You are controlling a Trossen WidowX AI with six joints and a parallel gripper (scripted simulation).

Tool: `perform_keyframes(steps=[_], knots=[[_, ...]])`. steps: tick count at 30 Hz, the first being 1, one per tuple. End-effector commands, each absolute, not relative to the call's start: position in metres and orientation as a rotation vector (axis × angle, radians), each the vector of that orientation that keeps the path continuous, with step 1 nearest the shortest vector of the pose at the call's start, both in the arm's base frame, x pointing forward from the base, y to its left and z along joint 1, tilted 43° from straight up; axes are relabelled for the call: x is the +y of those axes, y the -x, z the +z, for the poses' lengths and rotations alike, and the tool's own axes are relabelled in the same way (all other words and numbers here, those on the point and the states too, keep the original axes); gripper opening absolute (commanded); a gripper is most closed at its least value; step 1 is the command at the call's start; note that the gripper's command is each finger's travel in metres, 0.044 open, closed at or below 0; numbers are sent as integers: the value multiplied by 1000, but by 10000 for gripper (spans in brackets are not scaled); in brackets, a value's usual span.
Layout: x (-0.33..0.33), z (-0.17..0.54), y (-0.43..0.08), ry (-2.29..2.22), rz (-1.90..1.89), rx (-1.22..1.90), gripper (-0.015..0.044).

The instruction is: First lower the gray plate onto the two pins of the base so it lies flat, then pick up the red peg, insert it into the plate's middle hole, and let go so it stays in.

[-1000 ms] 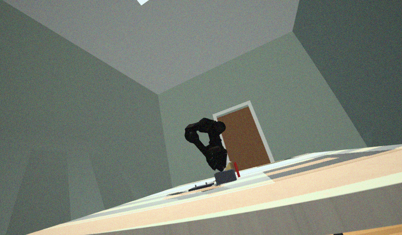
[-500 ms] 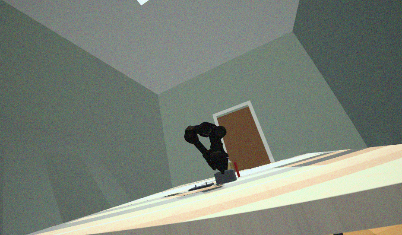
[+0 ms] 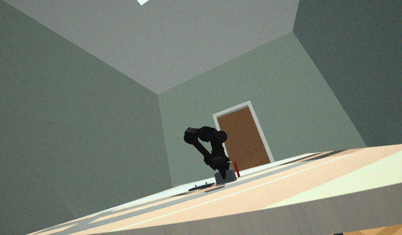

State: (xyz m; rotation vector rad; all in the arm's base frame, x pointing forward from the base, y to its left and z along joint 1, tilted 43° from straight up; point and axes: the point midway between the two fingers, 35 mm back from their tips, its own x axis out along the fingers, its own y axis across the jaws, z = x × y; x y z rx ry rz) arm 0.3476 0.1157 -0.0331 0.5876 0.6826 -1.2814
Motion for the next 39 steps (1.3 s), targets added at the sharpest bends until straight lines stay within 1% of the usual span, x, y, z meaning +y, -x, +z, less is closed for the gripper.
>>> perform_keyframes(steps=[1, 5, 16, 25, 28, 29, 39], knots=[[109, -38, -348, -581, -1283, 680, 440], [106, -41, -348, -580, -1284, 680, 440], [106, -41, -348, -580, -1284, 680, 151], [106, -41, -348, -580, -1284, 680, 91], [108, -40, -349, -581, -1283, 680, 12], [110, -38, -349, -581, -1283, 681, 0], [134, -16, -350, -583, -1277, 688, 0]])
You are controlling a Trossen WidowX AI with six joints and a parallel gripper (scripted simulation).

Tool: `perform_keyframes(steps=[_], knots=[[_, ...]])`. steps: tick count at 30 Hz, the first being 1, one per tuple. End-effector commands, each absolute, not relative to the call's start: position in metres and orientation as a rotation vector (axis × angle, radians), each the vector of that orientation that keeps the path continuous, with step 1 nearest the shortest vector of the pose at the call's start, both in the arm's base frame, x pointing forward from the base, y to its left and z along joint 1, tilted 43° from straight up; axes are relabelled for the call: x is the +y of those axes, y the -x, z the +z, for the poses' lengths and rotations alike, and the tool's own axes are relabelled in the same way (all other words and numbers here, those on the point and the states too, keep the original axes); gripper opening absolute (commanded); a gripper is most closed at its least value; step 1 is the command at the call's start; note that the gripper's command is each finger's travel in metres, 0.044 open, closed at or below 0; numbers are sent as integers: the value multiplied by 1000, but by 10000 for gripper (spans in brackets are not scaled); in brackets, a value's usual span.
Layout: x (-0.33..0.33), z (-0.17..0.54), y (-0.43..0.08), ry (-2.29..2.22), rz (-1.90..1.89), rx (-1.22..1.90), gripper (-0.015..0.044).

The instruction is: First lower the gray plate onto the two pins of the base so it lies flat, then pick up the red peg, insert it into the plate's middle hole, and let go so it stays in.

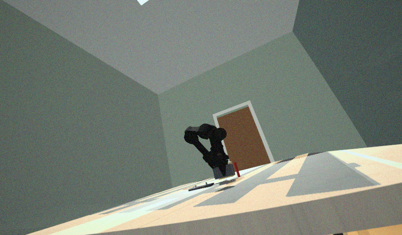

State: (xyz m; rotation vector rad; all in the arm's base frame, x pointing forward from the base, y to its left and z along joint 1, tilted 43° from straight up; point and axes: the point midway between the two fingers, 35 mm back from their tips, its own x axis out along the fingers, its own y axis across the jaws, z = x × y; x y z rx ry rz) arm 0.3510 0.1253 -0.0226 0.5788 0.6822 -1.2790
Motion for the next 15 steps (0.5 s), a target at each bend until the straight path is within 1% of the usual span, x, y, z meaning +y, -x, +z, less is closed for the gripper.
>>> perform_keyframes(steps=[1, 15], knots=[[136, -14, -350, -583, -1276, 689, 0], [166, 17, -346, -584, -1273, 693, 0]])
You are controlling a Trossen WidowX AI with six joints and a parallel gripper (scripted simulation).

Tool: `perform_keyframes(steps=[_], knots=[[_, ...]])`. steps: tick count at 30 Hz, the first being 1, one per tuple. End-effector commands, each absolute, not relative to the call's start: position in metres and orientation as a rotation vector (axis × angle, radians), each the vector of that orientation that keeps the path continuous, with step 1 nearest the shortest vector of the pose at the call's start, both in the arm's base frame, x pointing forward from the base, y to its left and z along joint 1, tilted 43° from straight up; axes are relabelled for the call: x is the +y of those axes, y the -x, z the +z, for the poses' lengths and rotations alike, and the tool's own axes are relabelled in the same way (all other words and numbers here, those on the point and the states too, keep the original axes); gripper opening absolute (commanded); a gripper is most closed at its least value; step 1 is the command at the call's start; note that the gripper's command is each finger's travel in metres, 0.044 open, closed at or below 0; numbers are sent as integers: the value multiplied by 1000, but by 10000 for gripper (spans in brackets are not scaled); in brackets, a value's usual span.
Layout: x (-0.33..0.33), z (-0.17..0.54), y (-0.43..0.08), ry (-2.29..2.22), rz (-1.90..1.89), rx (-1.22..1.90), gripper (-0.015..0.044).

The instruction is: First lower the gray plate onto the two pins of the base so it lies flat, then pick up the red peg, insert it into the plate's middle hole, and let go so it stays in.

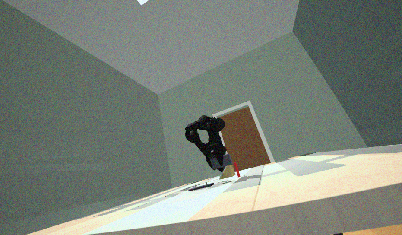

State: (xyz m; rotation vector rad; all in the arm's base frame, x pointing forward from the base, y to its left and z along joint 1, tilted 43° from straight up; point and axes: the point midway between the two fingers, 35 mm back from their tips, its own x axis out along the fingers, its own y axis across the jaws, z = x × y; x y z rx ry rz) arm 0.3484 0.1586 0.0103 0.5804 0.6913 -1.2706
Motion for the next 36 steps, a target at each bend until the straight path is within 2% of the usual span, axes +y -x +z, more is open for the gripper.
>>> perform_keyframes(steps=[1, 19, 36], knots=[[168, 20, -346, -584, -1274, 693, 0], [196, 58, -334, -582, -1283, 686, 0], [148, 69, -347, -587, -1277, 690, 0]])
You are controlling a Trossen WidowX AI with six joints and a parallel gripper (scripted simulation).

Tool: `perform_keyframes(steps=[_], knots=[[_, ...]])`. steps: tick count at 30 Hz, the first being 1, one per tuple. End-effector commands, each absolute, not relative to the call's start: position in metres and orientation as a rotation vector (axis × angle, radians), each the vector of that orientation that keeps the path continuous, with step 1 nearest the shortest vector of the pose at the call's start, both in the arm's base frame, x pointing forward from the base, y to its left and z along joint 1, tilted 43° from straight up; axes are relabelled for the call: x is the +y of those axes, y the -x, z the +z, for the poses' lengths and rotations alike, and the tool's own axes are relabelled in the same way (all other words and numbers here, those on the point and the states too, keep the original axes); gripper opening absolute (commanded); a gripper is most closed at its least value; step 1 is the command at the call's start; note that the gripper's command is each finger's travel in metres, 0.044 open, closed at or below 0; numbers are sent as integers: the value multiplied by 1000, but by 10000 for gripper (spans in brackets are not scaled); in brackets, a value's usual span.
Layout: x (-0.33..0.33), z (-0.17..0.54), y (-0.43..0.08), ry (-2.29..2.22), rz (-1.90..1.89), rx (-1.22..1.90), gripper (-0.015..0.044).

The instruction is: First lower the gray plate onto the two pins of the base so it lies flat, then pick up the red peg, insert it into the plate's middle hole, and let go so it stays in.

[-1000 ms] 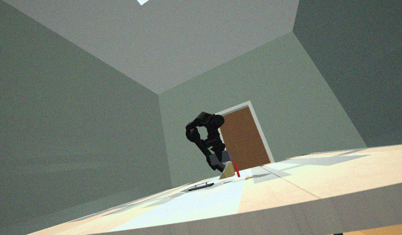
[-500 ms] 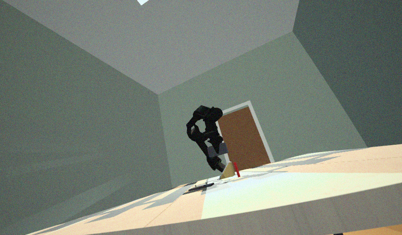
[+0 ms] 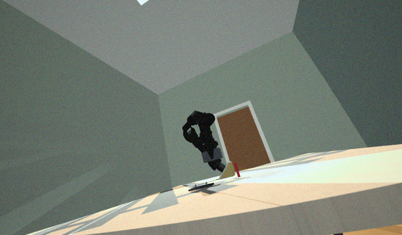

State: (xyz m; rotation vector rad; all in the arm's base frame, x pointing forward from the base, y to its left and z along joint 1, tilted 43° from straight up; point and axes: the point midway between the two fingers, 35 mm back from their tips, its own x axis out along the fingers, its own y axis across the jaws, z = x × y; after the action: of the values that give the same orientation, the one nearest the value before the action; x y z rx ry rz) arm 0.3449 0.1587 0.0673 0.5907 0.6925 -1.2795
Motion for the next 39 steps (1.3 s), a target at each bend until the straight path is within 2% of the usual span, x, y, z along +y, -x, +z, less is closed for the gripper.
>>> perform_keyframes(steps=[1, 39], knots=[[146, 70, -348, -587, -1277, 689, 0], [38, 91, -344, -574, -1285, 679, 0]])
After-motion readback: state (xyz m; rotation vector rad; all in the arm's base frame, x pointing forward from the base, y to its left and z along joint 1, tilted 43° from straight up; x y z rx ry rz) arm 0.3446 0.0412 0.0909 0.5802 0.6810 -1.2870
